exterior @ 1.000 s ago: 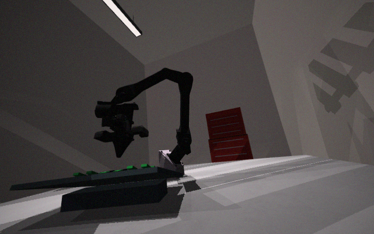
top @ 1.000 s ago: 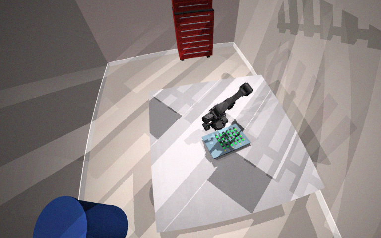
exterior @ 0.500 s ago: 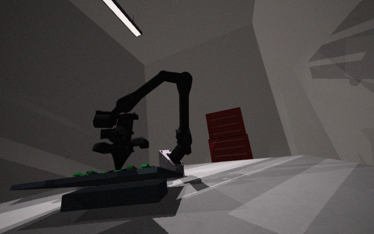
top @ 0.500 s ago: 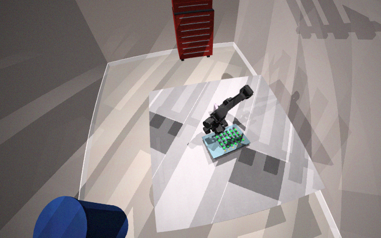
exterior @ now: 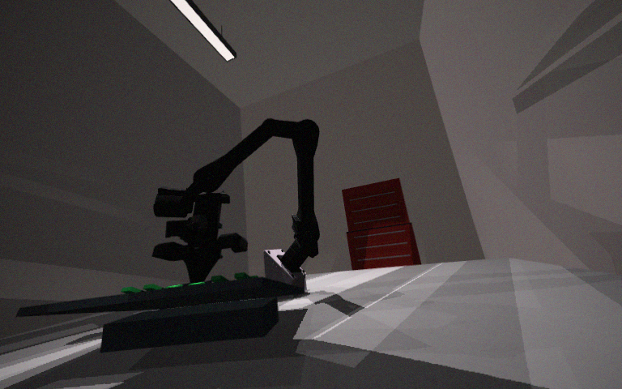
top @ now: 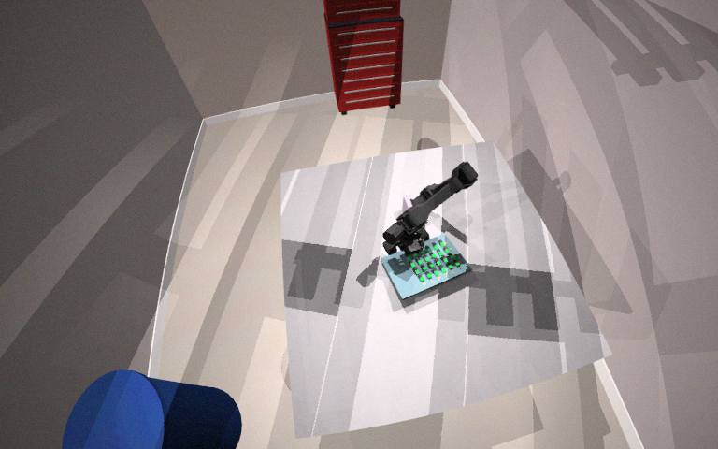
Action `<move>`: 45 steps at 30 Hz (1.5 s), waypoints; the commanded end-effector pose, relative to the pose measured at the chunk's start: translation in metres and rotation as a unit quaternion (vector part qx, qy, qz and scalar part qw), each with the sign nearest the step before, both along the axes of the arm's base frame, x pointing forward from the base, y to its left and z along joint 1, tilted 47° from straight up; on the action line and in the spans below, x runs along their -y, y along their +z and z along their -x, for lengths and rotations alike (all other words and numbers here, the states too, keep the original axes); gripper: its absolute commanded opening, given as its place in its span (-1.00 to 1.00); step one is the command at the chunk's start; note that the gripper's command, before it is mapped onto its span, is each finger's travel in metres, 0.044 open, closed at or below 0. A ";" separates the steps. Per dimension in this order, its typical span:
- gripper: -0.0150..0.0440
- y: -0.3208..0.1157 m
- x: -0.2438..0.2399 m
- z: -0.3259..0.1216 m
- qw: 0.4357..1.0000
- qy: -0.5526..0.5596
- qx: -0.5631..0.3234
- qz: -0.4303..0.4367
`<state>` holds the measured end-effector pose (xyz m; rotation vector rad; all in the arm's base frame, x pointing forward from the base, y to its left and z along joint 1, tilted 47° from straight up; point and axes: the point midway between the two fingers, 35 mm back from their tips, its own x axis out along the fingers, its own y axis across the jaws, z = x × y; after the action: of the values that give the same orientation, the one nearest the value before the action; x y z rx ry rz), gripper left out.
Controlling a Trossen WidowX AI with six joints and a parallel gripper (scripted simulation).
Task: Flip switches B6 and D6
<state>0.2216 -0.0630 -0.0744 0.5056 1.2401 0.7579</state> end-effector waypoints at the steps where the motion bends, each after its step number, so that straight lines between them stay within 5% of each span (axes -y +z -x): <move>1: -0.49 0.000 0.000 -0.001 1.000 -0.003 0.000 -0.001; 45: -0.49 -0.003 -0.004 -0.001 1.000 -0.003 0.000 -0.001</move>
<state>0.2220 -0.0594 -0.0775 0.5056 1.2405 0.7580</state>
